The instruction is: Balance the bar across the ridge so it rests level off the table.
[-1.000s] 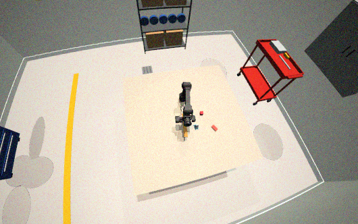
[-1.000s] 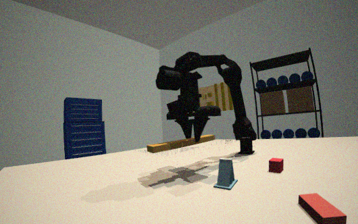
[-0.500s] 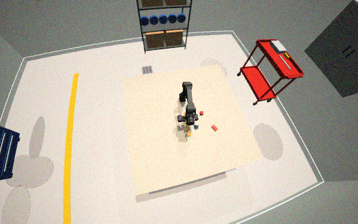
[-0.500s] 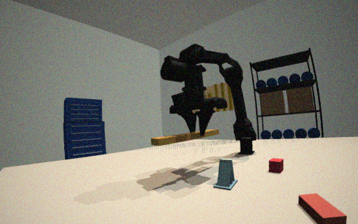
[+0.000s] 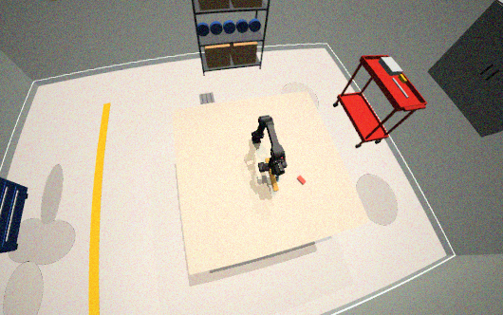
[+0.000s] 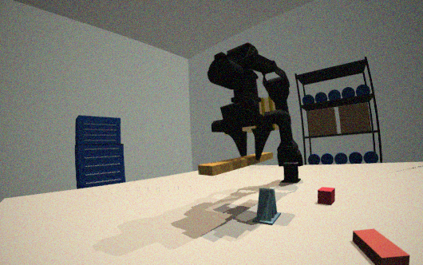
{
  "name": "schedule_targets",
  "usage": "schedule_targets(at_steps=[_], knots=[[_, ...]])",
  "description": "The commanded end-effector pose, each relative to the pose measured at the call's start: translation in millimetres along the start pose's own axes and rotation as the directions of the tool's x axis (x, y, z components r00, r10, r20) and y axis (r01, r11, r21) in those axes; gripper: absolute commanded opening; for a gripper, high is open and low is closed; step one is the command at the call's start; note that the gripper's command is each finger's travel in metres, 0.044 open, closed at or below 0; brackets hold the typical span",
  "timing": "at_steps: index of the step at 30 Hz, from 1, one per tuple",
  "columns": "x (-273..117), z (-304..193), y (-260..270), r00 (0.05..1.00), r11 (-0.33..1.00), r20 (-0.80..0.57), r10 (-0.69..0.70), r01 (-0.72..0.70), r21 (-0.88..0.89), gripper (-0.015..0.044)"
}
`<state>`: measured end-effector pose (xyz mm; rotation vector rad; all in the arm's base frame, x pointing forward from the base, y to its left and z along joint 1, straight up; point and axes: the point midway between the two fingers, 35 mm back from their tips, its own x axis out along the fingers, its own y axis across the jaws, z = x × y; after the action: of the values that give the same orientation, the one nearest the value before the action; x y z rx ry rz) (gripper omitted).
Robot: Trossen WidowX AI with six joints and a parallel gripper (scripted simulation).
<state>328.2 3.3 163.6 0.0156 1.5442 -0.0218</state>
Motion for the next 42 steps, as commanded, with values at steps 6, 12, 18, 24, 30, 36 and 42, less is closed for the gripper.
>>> schedule_targets(at_steps=[6, 12, 18, 24, 30, 36, 42], knots=[[-3, 0, 34, 1.0, 0.998, 0.004, 0.008, -0.008, -0.059, 0.0], [-3, -1, 49, 1.0, 0.996, 0.004, 0.009, -0.009, -0.088, 0.0], [4, 0, 50, 1.0, 0.996, 0.004, 0.009, -0.009, -0.089, 0.0], [14, 0, 50, 1.0, 0.996, 0.004, 0.009, -0.009, -0.089, 0.0], [24, 0, 50, 1.0, 0.996, 0.004, 0.009, -0.009, -0.089, 0.0], [33, 0, 49, 1.0, 0.996, 0.004, 0.009, -0.009, -0.089, 0.0], [41, -1, 49, 1.0, 0.996, 0.004, 0.009, -0.009, -0.089, 0.0]])
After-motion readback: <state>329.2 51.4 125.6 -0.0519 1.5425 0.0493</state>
